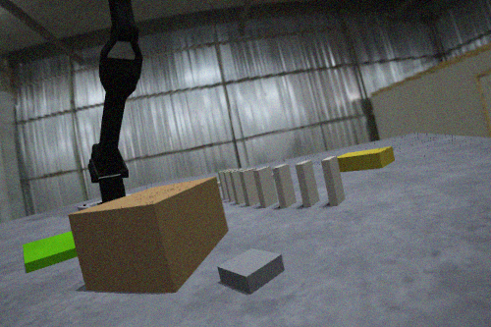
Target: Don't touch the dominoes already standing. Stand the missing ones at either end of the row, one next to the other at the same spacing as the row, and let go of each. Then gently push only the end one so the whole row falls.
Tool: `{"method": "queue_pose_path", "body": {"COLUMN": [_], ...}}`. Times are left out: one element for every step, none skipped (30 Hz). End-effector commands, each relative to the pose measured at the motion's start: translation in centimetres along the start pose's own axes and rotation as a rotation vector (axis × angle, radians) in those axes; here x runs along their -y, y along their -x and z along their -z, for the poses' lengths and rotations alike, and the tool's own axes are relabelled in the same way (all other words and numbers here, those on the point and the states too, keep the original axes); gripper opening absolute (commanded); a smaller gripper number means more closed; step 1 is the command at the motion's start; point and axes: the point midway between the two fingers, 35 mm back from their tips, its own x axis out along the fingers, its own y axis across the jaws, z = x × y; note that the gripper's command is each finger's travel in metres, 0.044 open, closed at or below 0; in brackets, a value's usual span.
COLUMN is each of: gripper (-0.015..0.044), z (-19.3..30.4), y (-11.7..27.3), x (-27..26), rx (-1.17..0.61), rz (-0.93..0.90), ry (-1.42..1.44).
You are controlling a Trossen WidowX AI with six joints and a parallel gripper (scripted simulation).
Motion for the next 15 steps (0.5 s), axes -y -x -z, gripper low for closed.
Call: {"method": "queue_pose_path", "body": {"gripper": [0.0426,0.044,0.044,0.044,0.044,0.044,0.044,0.044,0.044,0.044,0.044,0.044,0.044,0.044,0.044], "z": [-0.3,-1.1,-2.4,-3.9,-5.4,-6.9,-8.3,-9.6,-10.9,-12.0,-12.6,-13.2,-14.0,-15.0,-15.9], "y": [0.0,0.2,0.4,0.7,1.0,1.3,1.7,2.0,2.4,2.8,3.0,3.2,3.6,4.0,4.4], "x": [0.0,-0.1,-0.2,-0.4,-0.8,-1.2,-1.7,-2.4,-3.1,-3.8,-4.3,-4.9,-5.7,-6.8,-7.9], "rx": [0.006,0.023,0.051,0.085,0.118,0.15,0.182,0.213,0.244,0.271,0.279,0.286,0.306,0.333,0.36], "rz": [0.0,-0.001,-0.004,-0.007,-0.012,-0.019,-0.026,-0.035,-0.045,-0.055,-0.069,-0.086,-0.103,-0.119,-0.136], "ry": [0.007,0.026,0.059,0.1,0.14,0.181,0.221,0.262,0.303,0.339,0.344,0.35,0.377,0.42,0.464]}}
